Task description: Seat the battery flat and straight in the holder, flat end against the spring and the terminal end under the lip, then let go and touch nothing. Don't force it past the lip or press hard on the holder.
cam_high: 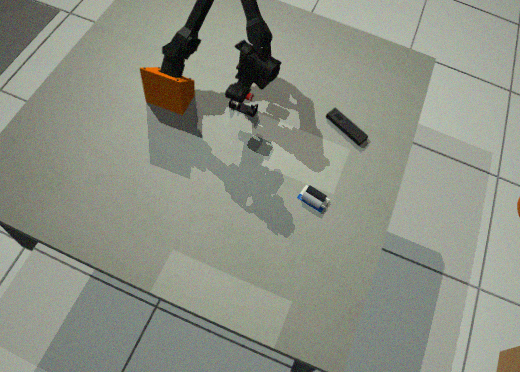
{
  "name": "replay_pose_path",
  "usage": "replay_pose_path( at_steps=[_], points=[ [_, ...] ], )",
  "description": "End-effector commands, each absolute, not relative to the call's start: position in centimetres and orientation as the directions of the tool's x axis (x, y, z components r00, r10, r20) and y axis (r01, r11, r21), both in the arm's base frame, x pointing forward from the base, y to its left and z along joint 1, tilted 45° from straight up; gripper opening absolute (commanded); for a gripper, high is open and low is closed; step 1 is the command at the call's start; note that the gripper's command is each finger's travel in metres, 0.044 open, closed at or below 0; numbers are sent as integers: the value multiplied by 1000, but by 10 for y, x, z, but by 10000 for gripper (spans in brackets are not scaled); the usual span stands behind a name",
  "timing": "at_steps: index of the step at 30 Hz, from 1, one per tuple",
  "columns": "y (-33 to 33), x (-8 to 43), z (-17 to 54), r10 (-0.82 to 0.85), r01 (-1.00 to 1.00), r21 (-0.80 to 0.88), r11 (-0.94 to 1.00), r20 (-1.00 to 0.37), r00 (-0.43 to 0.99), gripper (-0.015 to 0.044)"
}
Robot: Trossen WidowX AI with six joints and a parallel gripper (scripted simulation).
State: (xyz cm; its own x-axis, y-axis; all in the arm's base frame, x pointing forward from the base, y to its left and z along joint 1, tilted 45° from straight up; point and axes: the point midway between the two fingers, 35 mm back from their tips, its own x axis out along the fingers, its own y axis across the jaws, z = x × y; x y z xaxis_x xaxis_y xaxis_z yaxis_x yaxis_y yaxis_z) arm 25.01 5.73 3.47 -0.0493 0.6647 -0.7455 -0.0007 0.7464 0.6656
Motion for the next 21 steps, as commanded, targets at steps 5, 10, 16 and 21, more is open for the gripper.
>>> replay_pose_path(
  at_steps=[5, 10, 16, 21],
  points=[
    [63, 252, 34, 661, -26, 661, 750, -750, -13, 83],
    [69, 254, 26, 653, -22, 653, 757, -756, 46, 83],
    [77, 255, 18, 645, -15, 648, 762, -756, 117, 83],
    [84, 256, 13, 637, -10, 646, 764, -751, 176, 83]
  ],
)
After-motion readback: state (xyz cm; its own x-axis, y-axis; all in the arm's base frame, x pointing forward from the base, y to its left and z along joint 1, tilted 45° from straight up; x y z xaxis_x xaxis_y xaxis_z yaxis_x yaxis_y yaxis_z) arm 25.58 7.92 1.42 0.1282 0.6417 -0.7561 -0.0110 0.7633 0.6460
